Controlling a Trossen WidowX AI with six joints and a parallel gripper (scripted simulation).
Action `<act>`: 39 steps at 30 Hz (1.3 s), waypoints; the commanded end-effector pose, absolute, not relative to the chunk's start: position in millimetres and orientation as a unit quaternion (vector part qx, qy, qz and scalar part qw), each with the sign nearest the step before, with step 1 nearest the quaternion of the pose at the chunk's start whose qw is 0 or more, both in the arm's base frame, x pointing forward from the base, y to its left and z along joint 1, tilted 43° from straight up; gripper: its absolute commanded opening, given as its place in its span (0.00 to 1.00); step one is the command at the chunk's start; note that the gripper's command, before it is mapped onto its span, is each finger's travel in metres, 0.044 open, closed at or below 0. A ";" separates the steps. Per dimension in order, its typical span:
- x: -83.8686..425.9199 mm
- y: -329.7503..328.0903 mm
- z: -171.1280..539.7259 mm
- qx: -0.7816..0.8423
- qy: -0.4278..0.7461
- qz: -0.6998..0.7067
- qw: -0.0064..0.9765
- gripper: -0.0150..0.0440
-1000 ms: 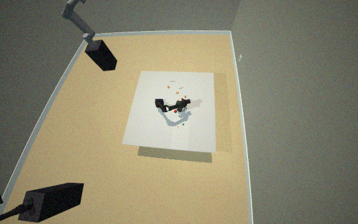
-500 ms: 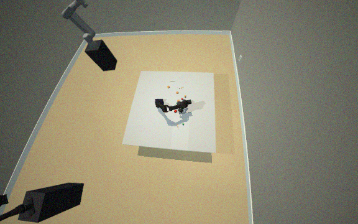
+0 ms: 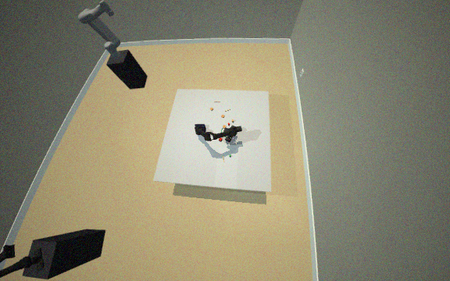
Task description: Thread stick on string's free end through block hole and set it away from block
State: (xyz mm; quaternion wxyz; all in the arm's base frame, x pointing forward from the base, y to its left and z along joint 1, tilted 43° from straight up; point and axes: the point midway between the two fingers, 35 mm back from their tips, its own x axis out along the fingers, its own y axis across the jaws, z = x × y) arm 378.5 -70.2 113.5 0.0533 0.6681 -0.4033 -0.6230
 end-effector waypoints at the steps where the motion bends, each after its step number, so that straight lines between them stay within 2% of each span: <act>1: 383.3 -74.6 113.7 0.668 -0.405 -0.622 0.059 0.25; 39: 417.0 -100.3 135.6 0.688 -0.406 -0.596 0.080 0.25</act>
